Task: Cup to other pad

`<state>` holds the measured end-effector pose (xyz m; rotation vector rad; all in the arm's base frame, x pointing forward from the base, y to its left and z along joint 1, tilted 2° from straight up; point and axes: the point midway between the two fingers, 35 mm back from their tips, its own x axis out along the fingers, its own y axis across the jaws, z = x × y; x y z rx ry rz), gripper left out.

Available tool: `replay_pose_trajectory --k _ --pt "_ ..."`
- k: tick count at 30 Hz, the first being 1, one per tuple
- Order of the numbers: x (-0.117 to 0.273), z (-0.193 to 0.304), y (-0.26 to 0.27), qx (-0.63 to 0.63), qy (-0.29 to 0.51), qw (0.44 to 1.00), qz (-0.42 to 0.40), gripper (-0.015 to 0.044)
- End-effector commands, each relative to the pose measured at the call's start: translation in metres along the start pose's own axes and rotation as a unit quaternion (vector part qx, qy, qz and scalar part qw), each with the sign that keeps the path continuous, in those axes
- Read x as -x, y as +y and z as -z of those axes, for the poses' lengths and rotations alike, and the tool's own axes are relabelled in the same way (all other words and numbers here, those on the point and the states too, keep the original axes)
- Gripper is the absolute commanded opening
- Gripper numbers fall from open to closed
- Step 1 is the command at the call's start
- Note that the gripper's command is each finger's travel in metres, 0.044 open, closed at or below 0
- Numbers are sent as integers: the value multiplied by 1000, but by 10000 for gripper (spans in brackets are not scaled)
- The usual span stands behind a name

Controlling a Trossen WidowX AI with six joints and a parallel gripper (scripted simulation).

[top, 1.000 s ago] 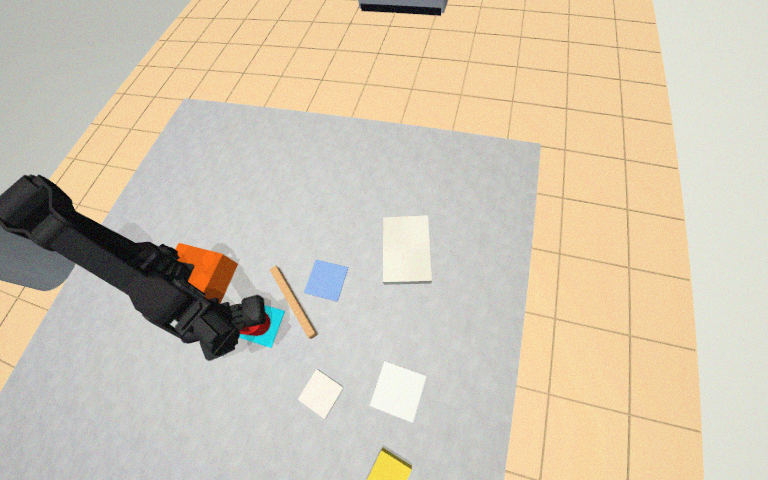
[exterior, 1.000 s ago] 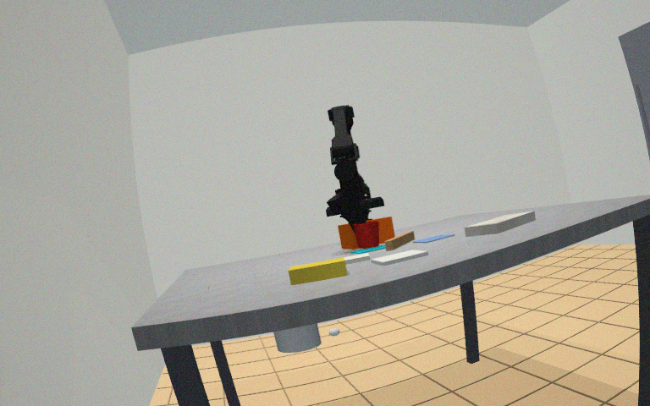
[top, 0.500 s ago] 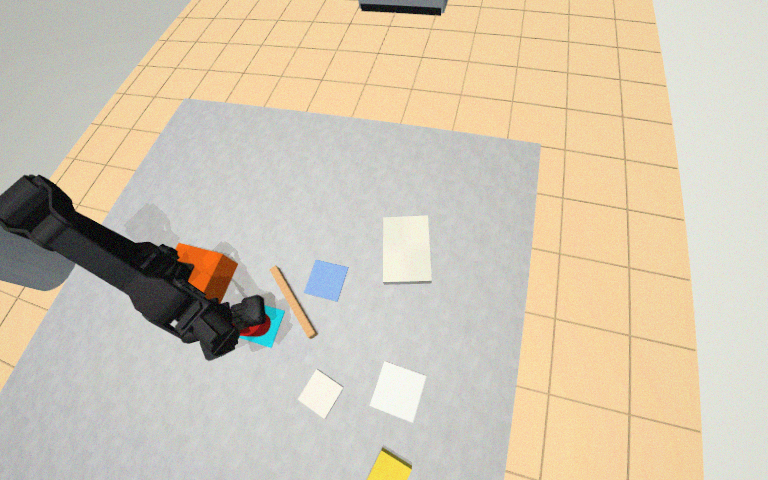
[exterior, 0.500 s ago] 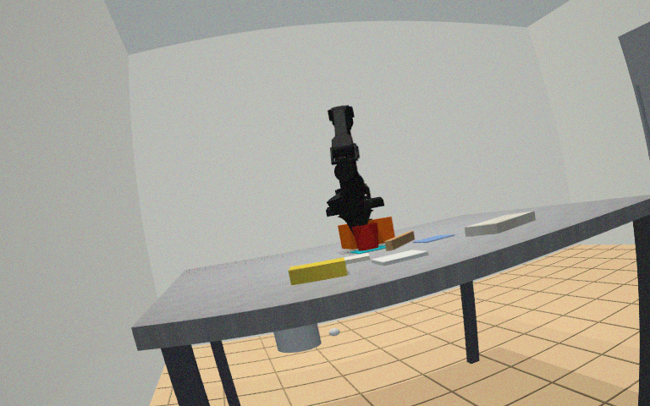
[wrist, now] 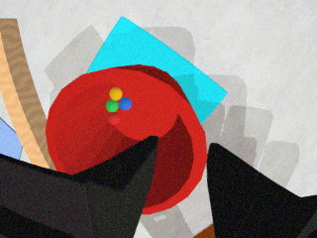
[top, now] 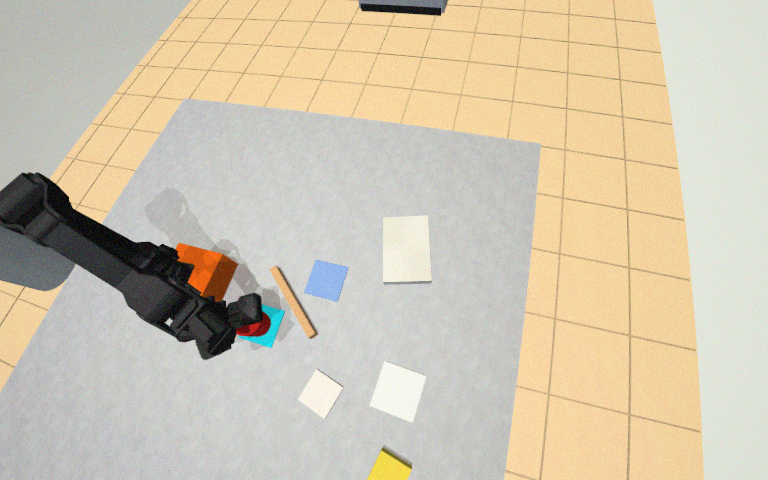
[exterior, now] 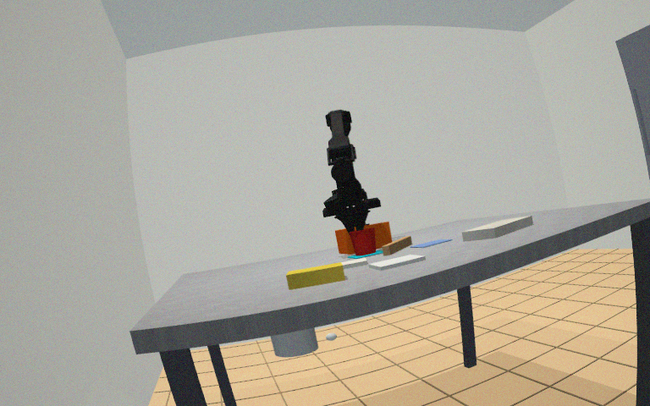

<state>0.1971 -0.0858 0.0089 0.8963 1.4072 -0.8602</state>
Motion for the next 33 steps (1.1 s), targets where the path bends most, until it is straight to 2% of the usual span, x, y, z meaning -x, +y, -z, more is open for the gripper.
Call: replay_pose_trajectory --k 1,25,33 --pt "8 -2 2 1 -5 1000 -3 128" --pt "39 4 -2 3 -4 1000 -2 128" --pt "35 4 -2 0 0 1000 0 338"
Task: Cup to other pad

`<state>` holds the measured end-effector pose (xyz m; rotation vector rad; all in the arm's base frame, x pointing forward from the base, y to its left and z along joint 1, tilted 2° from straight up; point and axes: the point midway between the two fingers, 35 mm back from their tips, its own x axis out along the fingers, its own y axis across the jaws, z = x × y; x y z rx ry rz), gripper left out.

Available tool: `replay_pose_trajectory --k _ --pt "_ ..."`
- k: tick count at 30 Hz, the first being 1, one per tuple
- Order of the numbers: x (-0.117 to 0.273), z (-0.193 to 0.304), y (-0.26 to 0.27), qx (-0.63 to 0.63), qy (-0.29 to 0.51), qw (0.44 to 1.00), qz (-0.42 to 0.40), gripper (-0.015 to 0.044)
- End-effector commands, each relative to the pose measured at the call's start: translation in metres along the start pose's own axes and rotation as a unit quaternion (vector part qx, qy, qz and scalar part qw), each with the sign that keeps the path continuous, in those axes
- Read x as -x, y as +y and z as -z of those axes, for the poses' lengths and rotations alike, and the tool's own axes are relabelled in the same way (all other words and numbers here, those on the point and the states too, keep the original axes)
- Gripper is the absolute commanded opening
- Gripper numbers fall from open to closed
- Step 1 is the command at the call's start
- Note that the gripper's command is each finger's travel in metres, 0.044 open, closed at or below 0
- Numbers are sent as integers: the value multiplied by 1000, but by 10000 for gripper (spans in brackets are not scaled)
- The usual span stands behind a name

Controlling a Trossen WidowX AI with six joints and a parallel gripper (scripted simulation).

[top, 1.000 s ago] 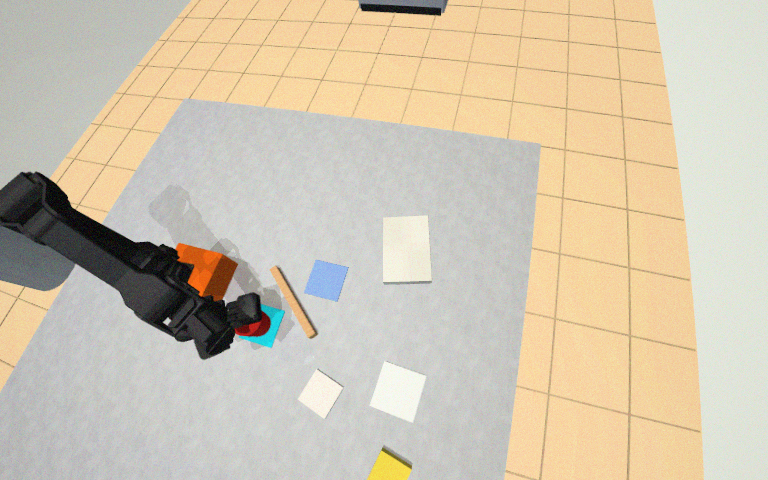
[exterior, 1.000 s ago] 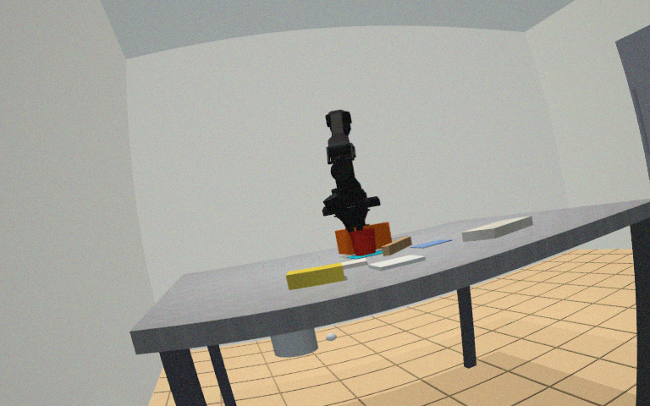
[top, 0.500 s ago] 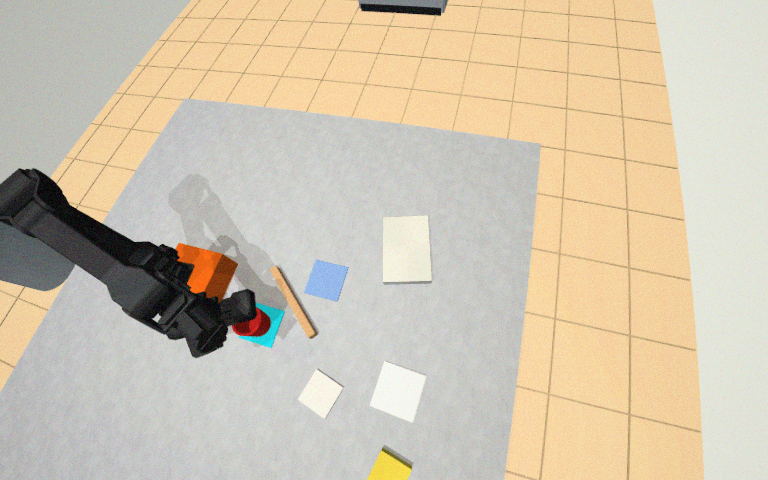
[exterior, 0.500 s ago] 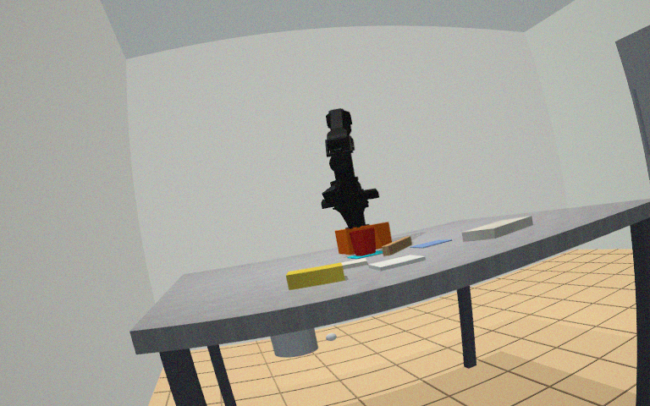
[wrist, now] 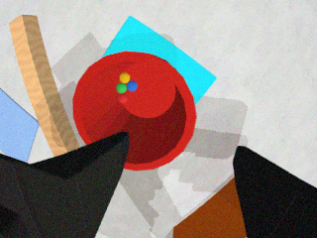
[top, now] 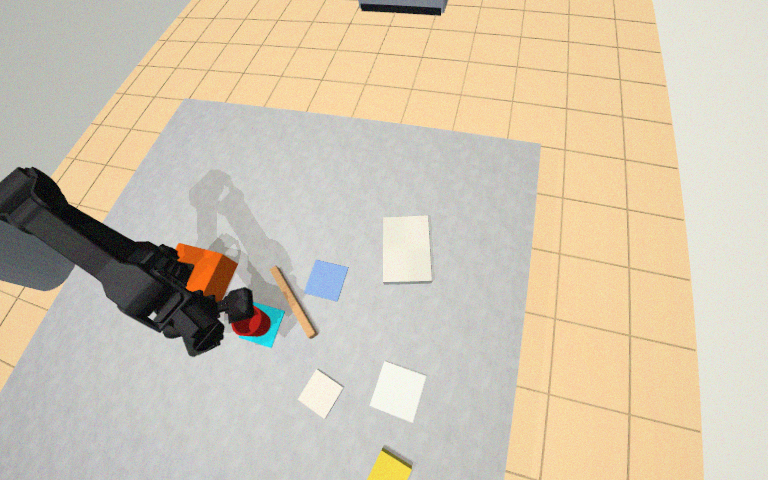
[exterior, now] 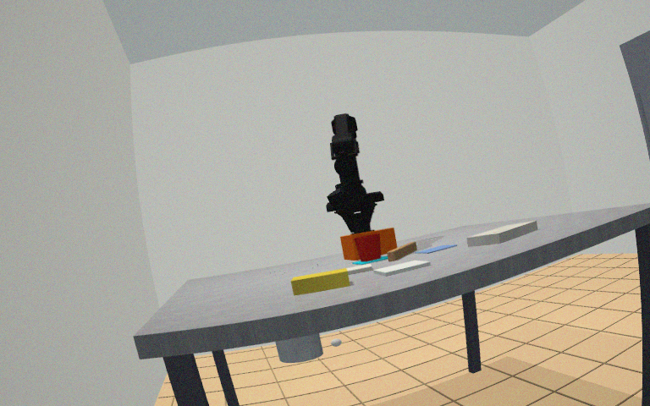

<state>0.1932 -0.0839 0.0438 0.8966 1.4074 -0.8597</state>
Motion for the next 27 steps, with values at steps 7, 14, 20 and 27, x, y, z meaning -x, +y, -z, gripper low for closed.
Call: replay_pose_trajectory --k 7,14,20,27 --pt "17 -1 1 1 -1 1000 0 440" --pt "45 0 0 2 -3 1000 -1 440" --pt "64 3 -1 3 -4 1000 -1 440" --pt "60 4 -2 0 -1 1000 -1 440"
